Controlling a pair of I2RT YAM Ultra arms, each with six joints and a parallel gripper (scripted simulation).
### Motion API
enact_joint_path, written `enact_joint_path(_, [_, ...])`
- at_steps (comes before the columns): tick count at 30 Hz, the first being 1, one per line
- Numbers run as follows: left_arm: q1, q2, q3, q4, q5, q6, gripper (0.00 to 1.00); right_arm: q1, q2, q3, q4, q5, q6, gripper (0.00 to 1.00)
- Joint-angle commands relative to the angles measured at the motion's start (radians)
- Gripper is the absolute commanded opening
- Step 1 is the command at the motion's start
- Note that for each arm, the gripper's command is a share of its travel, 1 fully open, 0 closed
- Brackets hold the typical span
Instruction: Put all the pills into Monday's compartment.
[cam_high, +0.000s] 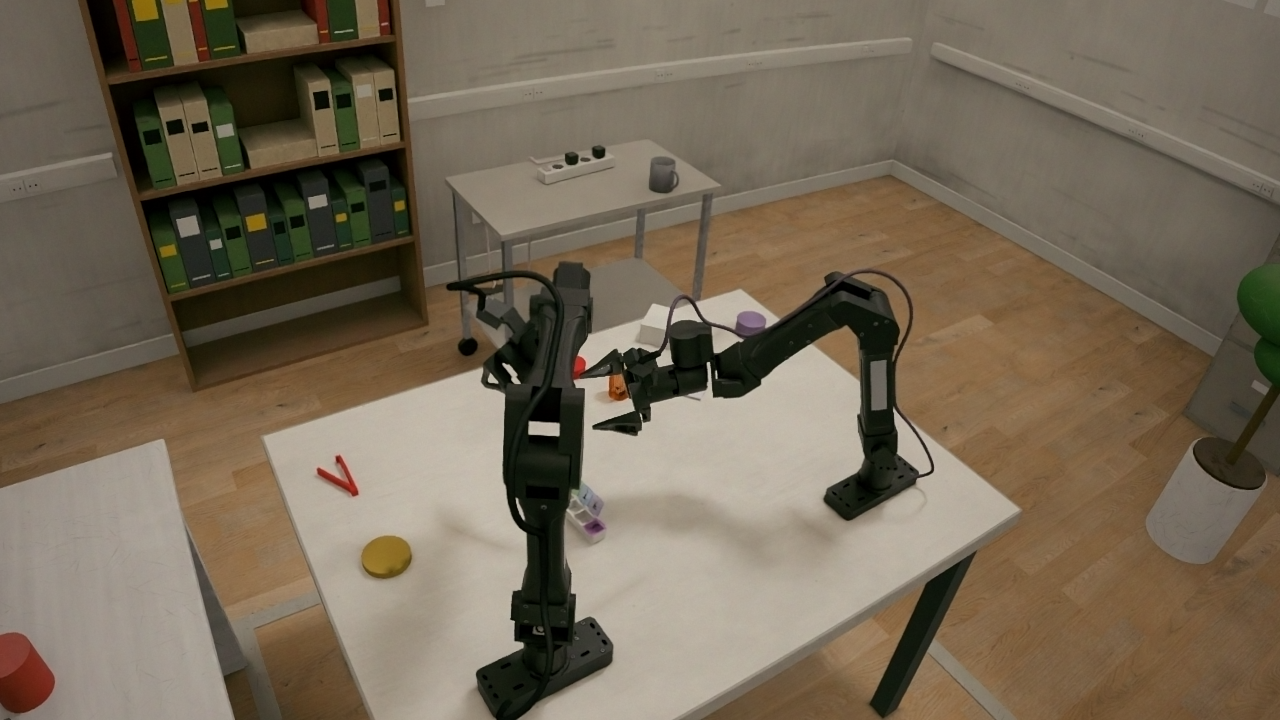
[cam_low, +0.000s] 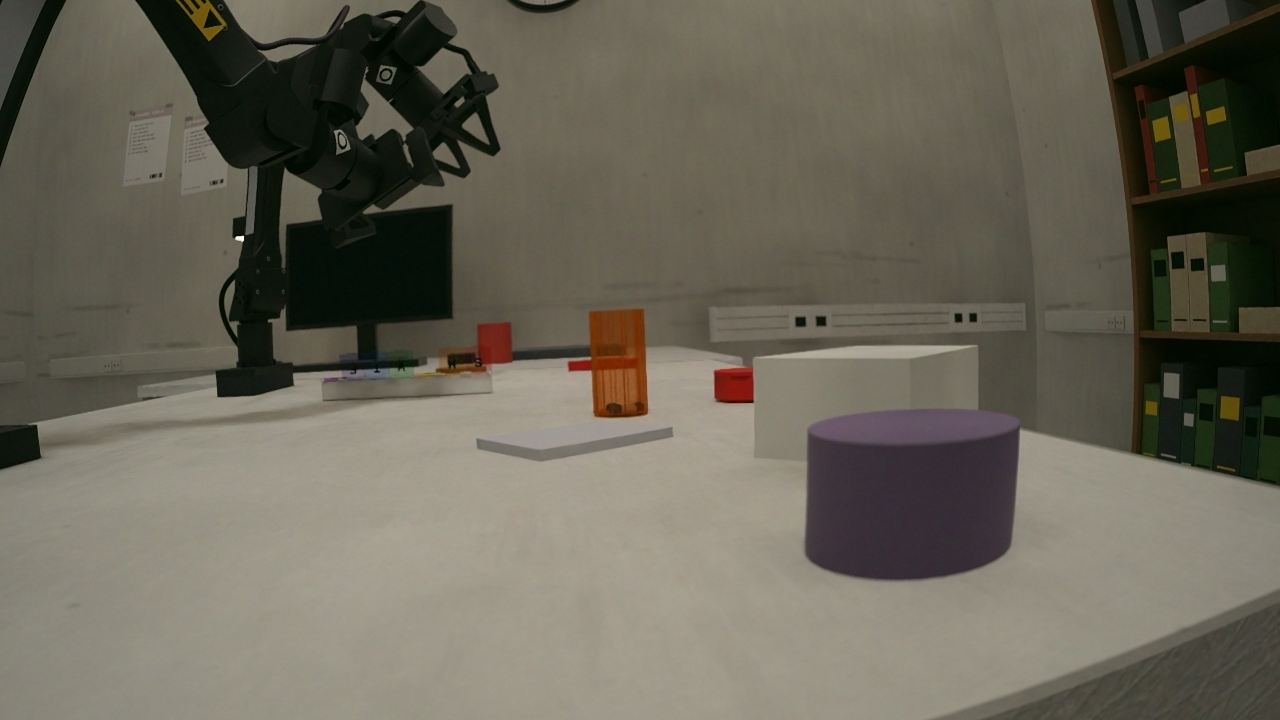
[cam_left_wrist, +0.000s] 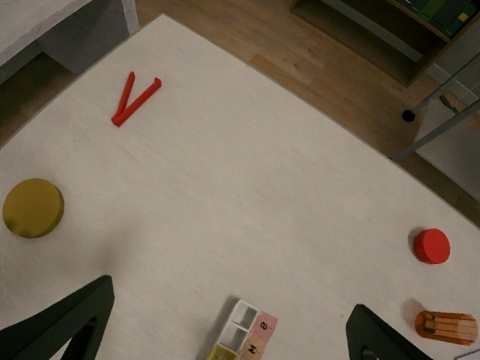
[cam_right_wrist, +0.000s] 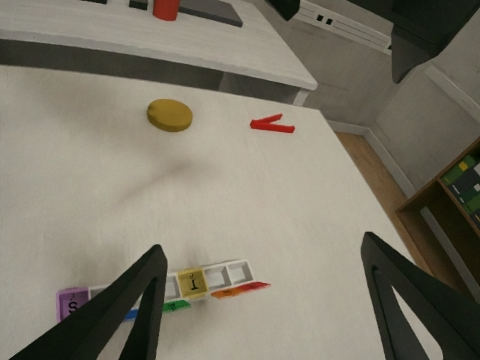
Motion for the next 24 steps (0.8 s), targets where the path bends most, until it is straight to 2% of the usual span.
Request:
enact_joint_path(1, [0.0,-0.013,0.011,-0.003,-0.013,0.001,1.0,0.0,-0.012,0.01,-0.005,-0.001,0.003,1.0])
enact_joint_path(18, [0.0,-0.007,0.006,0.003,-0.002,0.0,1.0,0.0,-0.006,0.005,0.005,0.0,0.0,1.0])
enact_joint_path(24, [0.0,-0.007,0.006,0.003,-0.002,0.0,1.0,0.011,-0.057,0.031,-0.178,0.059,0.082,1.0])
